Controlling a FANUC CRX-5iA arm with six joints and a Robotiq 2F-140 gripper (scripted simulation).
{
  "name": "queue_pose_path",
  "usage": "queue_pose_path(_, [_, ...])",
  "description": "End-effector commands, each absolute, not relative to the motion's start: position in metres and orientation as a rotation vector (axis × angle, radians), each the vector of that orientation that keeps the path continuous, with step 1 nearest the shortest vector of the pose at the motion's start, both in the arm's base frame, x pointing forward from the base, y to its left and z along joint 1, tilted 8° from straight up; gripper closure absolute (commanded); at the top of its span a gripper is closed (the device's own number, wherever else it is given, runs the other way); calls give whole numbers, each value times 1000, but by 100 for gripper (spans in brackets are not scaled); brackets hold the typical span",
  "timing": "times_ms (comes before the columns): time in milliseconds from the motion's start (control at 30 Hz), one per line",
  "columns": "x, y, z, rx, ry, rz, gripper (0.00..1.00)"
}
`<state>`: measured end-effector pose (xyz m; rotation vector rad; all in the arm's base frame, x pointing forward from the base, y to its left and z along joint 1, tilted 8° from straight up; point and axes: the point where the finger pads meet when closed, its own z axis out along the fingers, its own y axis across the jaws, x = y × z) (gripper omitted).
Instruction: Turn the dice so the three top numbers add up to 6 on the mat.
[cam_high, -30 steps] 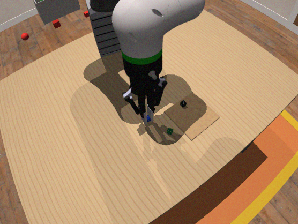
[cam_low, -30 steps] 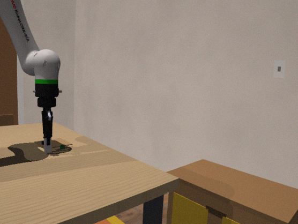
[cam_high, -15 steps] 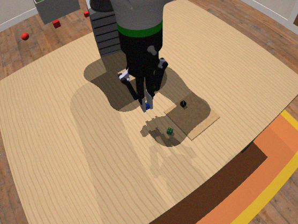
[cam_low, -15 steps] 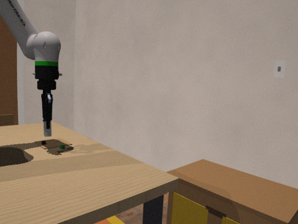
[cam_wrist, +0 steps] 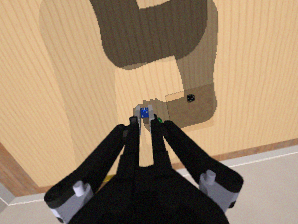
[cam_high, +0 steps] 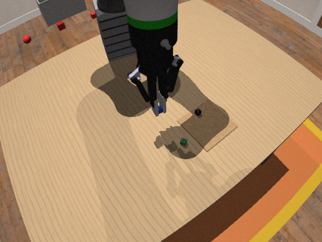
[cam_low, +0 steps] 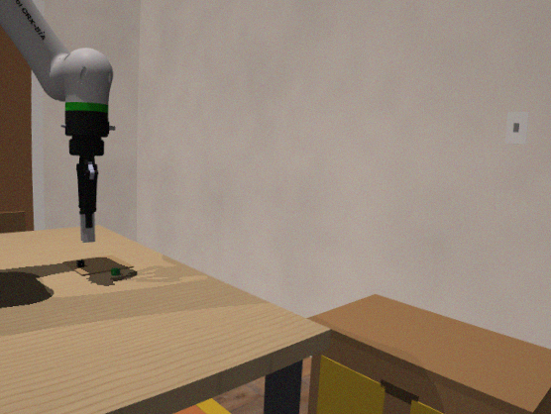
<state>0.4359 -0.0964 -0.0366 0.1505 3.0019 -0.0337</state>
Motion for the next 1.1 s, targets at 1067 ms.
queue_pose_path(1067, [500,41,-38,-130,3004,-53,93])
